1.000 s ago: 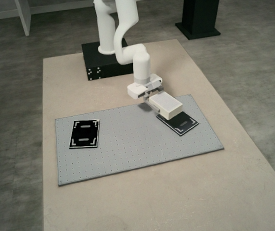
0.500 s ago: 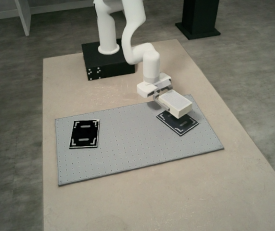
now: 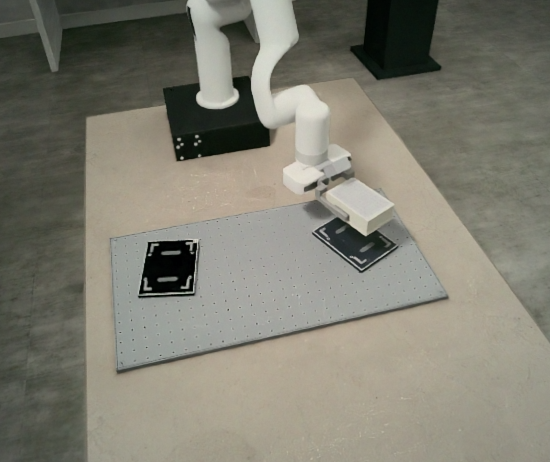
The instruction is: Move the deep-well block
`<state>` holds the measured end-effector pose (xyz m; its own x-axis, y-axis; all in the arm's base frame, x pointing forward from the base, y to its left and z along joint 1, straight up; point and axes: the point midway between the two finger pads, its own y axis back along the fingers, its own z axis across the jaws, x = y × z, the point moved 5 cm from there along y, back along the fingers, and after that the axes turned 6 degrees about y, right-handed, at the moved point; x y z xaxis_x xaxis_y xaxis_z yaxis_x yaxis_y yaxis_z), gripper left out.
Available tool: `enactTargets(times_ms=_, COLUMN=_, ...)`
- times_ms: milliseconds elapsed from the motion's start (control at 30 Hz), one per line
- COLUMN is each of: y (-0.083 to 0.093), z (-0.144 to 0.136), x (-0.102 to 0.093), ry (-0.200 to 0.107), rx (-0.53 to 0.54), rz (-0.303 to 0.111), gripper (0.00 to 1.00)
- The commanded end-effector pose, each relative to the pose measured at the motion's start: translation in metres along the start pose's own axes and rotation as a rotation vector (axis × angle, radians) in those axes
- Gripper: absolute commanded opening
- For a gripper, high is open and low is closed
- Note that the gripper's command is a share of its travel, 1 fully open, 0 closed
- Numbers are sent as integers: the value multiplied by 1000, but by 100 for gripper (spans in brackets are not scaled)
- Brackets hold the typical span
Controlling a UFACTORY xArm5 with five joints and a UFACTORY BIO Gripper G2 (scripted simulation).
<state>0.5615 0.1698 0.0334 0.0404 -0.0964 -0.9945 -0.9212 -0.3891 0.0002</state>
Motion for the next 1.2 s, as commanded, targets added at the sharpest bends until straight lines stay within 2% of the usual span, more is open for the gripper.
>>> enactTargets(times_ms=0, y=-1, z=0, x=-2, ry=5, rx=0, rz=-4, gripper=0)
enactTargets(times_ms=800, y=-1, z=-1, x=-2, ry=5, rx=0, rz=-4, gripper=0)
enactTargets(times_ms=1167, y=-1, z=0, x=13, ry=5, rx=0, rz=-4, gripper=0)
